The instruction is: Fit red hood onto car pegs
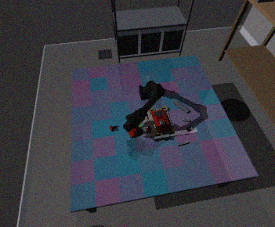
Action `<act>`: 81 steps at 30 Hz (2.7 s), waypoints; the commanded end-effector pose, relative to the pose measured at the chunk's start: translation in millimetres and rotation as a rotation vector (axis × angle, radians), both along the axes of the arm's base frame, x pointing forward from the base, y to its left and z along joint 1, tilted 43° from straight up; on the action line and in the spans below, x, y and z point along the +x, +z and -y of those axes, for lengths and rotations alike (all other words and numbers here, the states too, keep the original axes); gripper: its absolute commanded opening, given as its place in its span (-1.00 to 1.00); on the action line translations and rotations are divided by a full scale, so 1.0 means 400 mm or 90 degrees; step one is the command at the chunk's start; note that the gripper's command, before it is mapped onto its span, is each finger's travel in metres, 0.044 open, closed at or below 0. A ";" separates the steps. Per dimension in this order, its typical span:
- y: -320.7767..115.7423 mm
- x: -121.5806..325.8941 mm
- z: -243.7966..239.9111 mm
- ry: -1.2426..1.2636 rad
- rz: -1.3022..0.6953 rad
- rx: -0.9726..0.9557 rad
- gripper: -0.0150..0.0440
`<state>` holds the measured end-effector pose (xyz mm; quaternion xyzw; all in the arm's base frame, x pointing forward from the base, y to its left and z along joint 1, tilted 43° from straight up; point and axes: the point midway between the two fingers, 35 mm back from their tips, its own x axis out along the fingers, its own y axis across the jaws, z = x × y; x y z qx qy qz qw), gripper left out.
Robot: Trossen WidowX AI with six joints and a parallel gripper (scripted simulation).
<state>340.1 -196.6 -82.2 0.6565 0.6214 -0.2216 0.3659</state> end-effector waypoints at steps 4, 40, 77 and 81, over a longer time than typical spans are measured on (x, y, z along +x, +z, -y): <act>-0.011 0.000 -0.012 -0.004 -0.002 0.004 1.00; -0.044 0.004 -0.044 -0.004 -0.002 0.005 1.00; -0.048 0.005 -0.047 0.000 0.000 0.002 -0.09; -0.036 0.003 -0.036 0.000 -0.001 0.002 -0.45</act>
